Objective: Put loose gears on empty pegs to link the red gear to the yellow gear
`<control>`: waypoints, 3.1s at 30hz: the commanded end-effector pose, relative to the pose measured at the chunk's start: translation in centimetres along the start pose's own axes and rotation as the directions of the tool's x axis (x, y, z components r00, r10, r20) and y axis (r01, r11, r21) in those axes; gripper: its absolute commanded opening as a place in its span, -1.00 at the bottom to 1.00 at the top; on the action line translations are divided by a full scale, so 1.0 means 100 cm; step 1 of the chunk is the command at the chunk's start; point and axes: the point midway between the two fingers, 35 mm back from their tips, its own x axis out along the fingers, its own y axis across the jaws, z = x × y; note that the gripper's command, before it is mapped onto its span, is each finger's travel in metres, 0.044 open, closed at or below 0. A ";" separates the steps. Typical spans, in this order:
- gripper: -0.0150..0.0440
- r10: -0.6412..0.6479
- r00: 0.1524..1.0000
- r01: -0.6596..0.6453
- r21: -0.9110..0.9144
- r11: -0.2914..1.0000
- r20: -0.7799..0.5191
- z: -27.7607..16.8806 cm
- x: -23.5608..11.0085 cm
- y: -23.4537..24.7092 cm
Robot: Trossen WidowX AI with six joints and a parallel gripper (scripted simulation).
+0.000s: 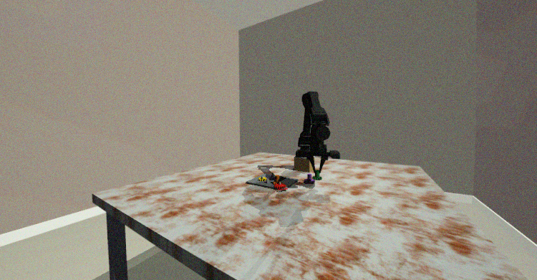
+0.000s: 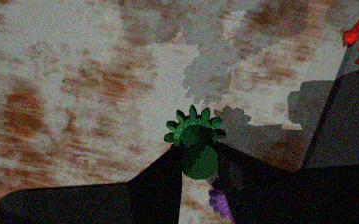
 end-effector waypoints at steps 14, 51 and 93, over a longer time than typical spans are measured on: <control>-0.49 0.001 1.000 -0.001 -0.005 1.000 0.001 0.002 -0.051 0.001; -0.49 -0.004 1.000 0.004 -0.005 1.000 0.002 0.002 -0.080 -0.046; -0.49 -0.012 1.000 0.012 -0.005 1.000 0.000 -0.014 -0.035 -0.152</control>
